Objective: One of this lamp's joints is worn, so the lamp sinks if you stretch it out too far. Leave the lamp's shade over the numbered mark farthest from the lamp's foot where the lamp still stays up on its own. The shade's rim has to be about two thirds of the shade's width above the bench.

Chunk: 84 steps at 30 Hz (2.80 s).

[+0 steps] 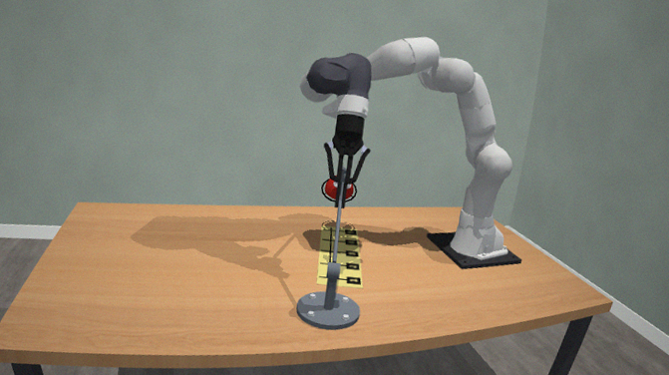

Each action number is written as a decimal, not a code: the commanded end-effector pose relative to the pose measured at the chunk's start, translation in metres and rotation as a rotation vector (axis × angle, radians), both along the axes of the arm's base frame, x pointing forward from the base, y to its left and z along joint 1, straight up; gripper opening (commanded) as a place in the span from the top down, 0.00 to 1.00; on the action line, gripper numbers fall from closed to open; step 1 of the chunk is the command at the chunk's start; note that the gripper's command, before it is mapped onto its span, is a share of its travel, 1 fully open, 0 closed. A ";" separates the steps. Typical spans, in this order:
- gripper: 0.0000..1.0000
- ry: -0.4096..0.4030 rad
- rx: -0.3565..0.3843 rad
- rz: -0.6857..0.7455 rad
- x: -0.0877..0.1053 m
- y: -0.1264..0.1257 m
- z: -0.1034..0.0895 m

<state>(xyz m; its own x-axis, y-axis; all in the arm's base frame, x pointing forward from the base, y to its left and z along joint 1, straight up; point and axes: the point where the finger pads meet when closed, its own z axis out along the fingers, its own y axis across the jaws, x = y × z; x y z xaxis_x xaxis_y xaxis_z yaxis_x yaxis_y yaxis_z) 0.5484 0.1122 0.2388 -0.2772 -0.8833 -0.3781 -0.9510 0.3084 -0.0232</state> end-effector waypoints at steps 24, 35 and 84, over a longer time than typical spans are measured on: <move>0.90 0.068 -0.180 0.000 0.004 0.009 0.014; 0.00 0.051 -0.130 -0.002 0.003 0.008 0.011; 0.00 -0.039 0.012 0.001 0.006 0.000 0.119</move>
